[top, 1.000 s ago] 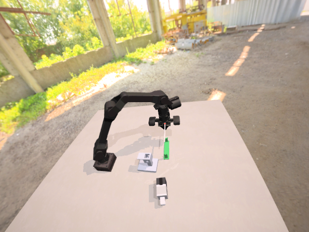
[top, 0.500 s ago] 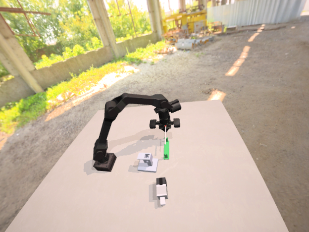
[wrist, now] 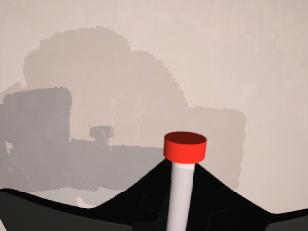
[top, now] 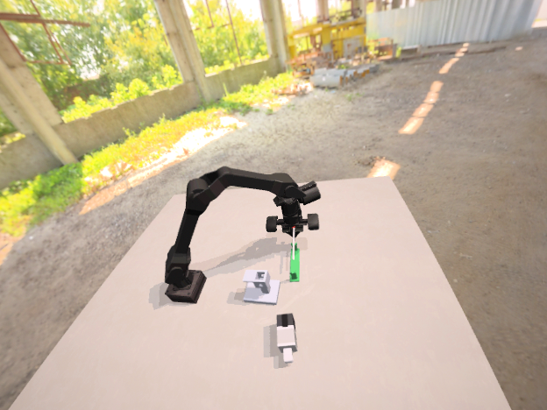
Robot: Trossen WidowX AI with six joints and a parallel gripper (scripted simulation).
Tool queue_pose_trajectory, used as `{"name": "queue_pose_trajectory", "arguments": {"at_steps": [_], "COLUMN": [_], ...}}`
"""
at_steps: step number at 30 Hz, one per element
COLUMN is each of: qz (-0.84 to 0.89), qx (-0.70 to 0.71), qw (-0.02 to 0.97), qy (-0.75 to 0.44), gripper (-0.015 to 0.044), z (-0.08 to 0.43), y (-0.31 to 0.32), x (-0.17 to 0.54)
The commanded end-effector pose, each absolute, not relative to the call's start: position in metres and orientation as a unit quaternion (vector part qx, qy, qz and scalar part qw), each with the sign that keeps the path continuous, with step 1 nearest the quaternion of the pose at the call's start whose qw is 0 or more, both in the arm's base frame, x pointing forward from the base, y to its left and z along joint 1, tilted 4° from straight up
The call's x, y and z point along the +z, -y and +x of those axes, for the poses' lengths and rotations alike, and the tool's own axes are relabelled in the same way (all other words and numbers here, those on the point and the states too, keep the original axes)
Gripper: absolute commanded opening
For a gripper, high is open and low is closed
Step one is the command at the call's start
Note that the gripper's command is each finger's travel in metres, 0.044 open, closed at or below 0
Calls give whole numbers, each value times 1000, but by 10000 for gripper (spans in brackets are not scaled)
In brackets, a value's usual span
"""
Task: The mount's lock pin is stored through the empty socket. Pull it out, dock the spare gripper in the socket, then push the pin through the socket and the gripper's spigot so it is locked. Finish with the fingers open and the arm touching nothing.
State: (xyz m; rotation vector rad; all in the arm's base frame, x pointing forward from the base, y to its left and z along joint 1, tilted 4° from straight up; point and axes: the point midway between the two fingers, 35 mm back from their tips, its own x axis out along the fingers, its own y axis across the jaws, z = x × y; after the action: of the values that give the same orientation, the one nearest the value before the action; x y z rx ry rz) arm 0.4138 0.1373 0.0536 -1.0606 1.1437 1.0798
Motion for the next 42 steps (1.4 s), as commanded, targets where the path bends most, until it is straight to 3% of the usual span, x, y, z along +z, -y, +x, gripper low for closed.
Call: {"name": "queue_pose_trajectory", "arguments": {"at_steps": [1,36,42], "qz": [-455,-455,-455], "qx": [464,463,462], "qw": [581,583,584], "qy": [-490,-489,-489], "gripper": [0,0,157], "z": [412,413,413], "y": [-137,-136,-137], "x": [45,38,39]}}
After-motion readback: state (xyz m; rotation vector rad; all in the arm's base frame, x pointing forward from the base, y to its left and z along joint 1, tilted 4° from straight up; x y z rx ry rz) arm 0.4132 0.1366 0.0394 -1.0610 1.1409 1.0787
